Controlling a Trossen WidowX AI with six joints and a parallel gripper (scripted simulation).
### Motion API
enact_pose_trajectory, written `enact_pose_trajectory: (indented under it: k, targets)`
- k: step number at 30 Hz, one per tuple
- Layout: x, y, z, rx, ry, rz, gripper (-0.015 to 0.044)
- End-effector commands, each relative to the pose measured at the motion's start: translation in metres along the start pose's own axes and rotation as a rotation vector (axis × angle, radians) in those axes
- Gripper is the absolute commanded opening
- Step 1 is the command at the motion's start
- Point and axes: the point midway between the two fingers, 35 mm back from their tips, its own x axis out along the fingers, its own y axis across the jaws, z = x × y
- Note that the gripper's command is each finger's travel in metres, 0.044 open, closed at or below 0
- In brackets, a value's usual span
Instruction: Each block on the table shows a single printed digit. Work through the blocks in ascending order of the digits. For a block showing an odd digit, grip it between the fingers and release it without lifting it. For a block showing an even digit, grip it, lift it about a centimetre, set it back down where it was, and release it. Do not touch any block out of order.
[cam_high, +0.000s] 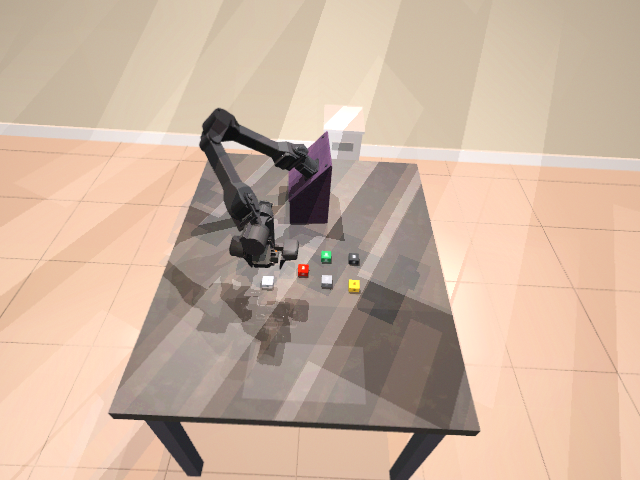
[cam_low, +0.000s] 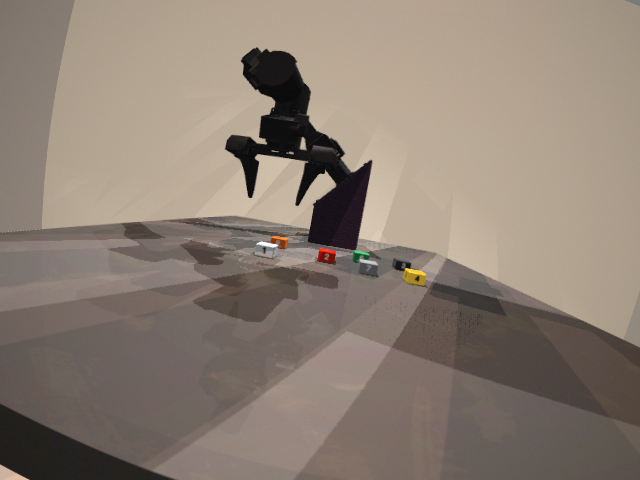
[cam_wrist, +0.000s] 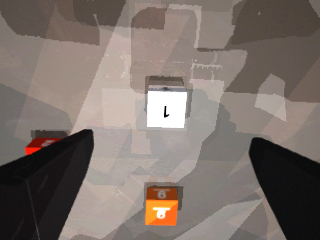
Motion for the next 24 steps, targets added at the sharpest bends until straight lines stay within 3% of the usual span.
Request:
enact_pose_trajectory:
  k: [1,24]
  targets:
    - [0.047,0.000,-0.013,-0.016,0.034,-0.003,0.0400]
    - [0.080,0.000,-0.014,-0.017,0.034,-0.004,0.0400]
